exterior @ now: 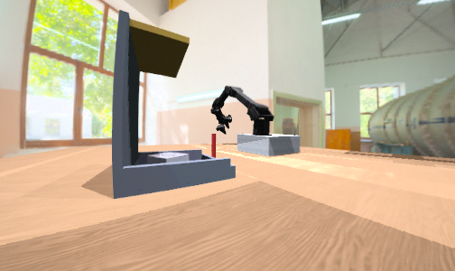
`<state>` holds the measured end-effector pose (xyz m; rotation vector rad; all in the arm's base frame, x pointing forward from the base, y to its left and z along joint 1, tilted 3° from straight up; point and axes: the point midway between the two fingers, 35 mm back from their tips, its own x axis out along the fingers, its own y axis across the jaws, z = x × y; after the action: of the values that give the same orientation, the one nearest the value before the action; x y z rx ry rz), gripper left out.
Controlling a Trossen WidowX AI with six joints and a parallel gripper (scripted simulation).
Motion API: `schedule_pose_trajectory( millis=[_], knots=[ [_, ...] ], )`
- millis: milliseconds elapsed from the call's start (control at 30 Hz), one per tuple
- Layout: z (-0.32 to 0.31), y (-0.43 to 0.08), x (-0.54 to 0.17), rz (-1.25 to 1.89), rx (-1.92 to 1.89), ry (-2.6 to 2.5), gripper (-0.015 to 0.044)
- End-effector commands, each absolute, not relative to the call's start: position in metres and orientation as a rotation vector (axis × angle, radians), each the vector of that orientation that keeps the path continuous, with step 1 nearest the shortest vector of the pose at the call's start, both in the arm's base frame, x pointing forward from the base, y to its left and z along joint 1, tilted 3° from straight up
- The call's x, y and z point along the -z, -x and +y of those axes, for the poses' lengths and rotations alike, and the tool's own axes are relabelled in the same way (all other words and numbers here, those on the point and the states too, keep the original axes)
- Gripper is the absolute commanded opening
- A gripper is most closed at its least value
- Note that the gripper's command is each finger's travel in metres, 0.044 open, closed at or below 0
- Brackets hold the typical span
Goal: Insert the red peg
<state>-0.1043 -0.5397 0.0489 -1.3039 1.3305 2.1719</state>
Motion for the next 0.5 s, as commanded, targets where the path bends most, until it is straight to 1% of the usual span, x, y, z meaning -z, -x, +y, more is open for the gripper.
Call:
schedule_pose_trajectory(
  millis=[0,33,467],
  knots=[
    [-0.540,0.103,-0.049,1.326,-2.178,1.308,0.0426],
    [-0.540,0.100,-0.050,1.312,-2.195,1.320,0.0440],
    [-0.533,0.016,-0.075,0.890,-2.625,1.597,0.0440]
  ],
)
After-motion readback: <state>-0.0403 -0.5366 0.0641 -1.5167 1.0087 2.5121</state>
